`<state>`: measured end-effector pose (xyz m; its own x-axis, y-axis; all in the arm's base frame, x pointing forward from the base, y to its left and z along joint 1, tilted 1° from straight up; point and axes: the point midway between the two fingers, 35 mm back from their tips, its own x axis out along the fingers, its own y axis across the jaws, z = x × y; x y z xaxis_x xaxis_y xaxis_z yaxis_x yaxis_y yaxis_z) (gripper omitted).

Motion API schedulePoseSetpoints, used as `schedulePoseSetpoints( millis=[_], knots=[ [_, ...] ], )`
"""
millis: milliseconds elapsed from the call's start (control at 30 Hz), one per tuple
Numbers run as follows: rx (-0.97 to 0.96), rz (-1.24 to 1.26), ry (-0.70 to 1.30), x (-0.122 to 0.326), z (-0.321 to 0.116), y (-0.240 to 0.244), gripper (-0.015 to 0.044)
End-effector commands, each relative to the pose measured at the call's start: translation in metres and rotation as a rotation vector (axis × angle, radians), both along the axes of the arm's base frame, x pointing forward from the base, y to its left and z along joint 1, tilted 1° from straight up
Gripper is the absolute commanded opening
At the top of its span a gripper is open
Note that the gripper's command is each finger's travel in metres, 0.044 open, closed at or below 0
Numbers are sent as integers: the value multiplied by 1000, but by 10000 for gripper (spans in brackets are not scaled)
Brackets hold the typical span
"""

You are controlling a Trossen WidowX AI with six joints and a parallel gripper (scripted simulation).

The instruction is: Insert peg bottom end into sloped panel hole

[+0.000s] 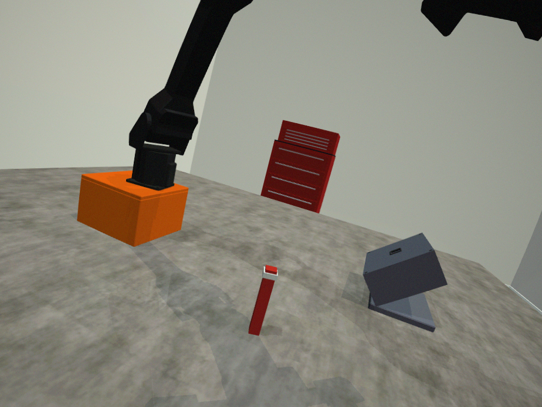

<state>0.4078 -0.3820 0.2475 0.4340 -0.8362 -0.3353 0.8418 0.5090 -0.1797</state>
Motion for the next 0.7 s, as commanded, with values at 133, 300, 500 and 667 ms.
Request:
schedulePoseSetpoints(
  millis=[133, 300, 500, 667],
  knots=[
    [151, -41, -98, -6, -19, 11, 440],
    [248, -78, -154, -11, -33, 18, 440],
    [363, -133, -219, -17, -49, 28, 440],
    [458, -186, -271, -23, -62, 36, 440]
  ],
)
